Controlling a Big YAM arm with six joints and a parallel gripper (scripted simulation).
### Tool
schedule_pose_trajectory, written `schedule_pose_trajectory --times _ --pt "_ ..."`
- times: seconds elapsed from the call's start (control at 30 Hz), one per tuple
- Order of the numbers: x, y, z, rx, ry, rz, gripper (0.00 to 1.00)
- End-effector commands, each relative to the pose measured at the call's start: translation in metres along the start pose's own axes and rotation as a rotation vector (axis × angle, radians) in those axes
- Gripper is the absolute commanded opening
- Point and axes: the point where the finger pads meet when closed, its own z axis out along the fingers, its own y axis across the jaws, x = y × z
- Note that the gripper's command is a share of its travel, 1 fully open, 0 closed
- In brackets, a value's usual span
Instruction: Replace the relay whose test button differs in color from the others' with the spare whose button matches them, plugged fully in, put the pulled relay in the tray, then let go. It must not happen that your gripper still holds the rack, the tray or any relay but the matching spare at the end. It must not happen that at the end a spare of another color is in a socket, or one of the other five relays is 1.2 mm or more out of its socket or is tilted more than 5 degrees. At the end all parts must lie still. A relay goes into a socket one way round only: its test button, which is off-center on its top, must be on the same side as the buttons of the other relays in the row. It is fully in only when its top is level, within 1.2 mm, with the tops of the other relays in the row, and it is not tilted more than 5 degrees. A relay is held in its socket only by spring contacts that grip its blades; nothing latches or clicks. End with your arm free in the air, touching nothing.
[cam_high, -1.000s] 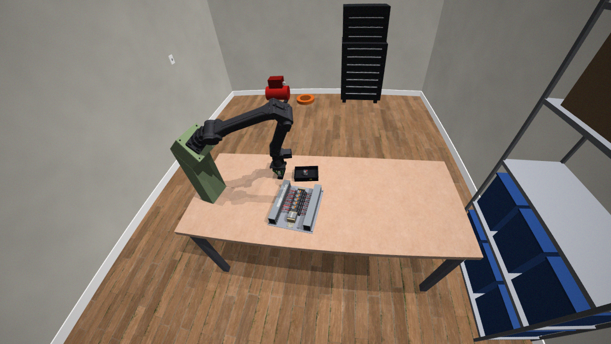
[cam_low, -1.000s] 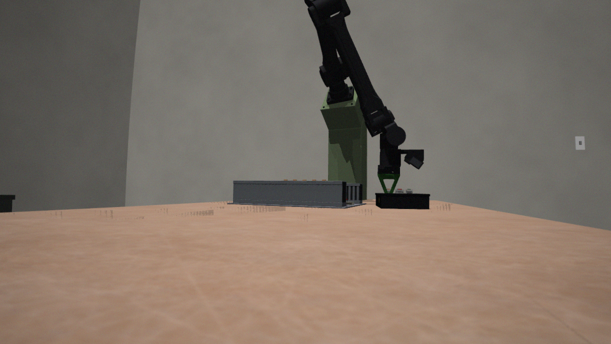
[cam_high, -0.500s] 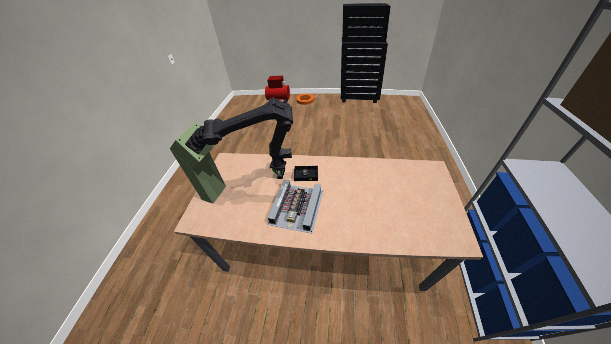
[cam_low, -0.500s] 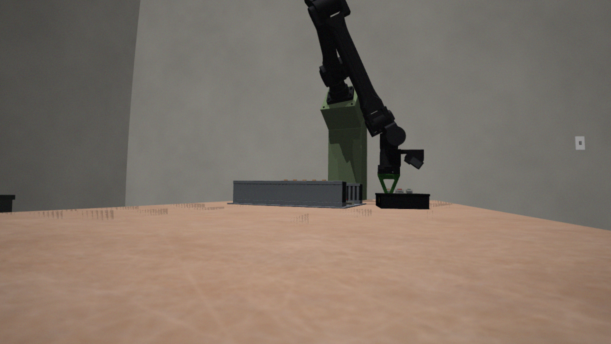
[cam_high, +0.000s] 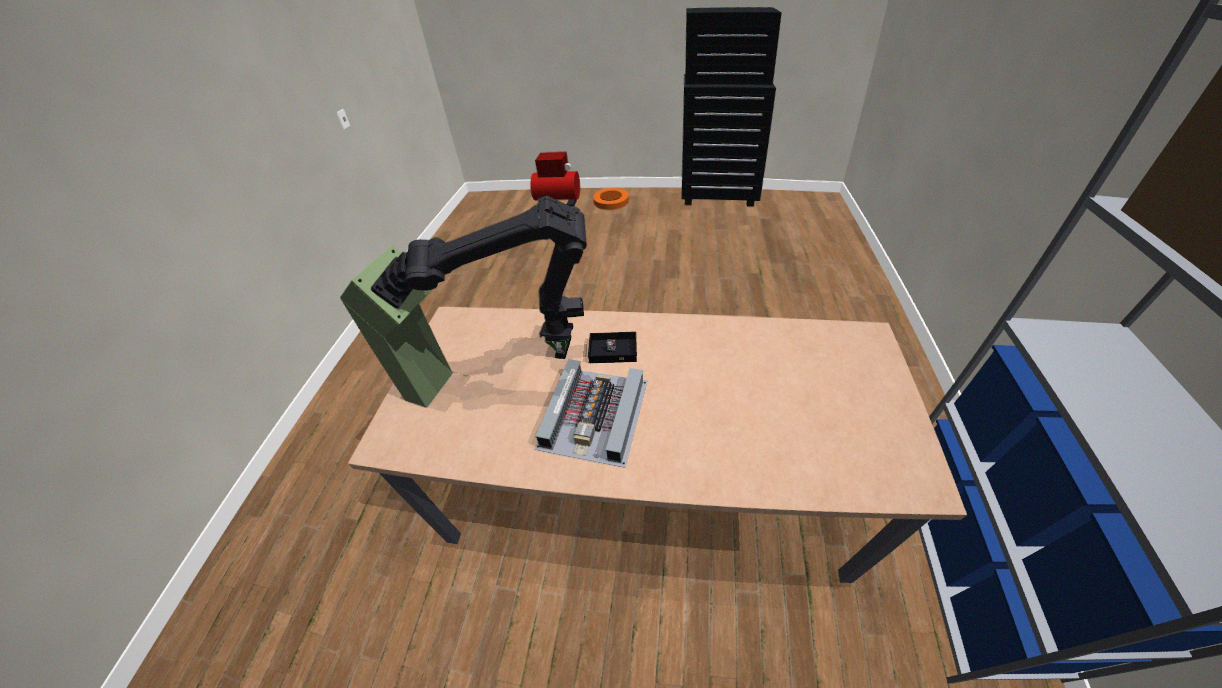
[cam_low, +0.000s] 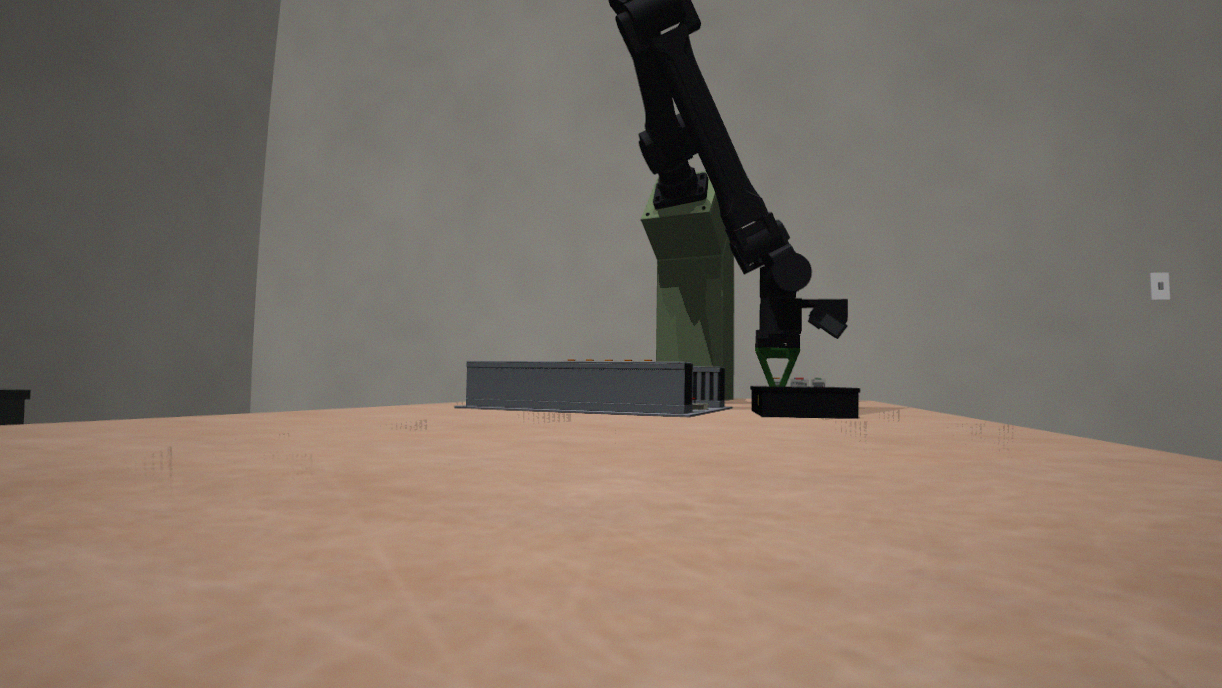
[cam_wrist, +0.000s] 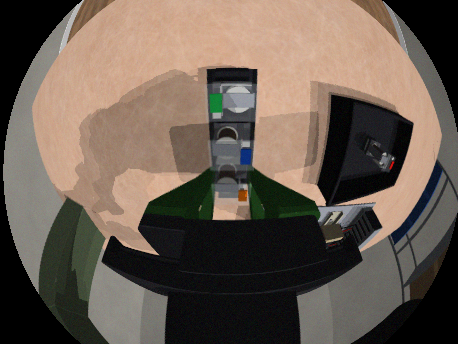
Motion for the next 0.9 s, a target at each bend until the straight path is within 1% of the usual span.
schedule_pose_trajectory --times 0.0,0.53,0.87 --pt "-0.008 -0.011 -0.012 0.023 -0.023 -0.002 0.00" --pt "-0.009 -0.002 -0.019 0.007 -0.023 -0.008 0.00" --pt "-0.009 -0.001 -0.024 0.006 -0.021 -0.006 0.00"
